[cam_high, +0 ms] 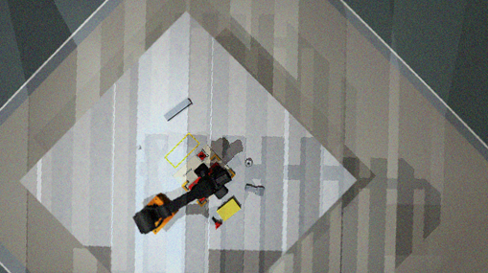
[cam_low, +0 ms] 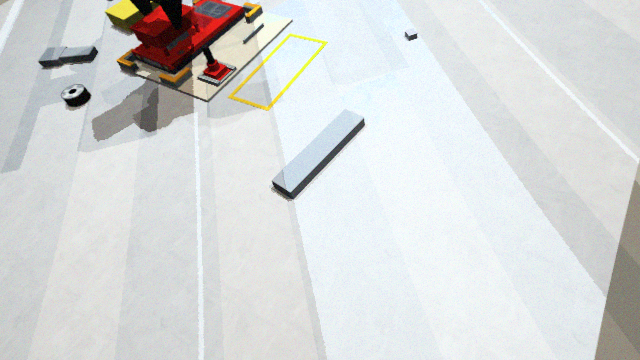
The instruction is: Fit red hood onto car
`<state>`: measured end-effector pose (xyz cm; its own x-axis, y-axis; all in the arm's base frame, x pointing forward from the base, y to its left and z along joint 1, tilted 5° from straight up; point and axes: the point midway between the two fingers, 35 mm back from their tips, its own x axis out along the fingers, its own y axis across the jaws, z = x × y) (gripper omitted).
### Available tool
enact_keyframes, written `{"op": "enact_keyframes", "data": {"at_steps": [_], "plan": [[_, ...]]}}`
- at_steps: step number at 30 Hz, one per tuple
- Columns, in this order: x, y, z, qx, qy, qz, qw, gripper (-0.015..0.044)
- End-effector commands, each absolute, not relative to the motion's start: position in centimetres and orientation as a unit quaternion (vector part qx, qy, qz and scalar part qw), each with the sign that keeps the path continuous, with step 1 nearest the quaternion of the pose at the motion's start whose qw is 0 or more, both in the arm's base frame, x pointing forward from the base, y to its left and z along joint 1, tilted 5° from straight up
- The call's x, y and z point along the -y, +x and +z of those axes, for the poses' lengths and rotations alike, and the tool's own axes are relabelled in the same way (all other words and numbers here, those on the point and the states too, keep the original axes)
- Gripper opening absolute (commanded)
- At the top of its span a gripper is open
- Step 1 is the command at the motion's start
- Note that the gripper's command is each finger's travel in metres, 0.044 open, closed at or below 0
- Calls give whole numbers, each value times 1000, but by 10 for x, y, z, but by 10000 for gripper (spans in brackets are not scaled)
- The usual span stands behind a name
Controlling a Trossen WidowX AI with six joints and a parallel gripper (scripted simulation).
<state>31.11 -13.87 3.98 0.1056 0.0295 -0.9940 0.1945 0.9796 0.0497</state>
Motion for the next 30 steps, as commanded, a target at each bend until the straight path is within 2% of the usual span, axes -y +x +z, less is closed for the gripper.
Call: {"op": "enact_keyframes", "data": {"at_steps": [1, 30], "plan": [[138, 311, 38, -666, 87, -56, 739, 0], [138, 313, 24, -666, 87, -56, 739, 0]]}}
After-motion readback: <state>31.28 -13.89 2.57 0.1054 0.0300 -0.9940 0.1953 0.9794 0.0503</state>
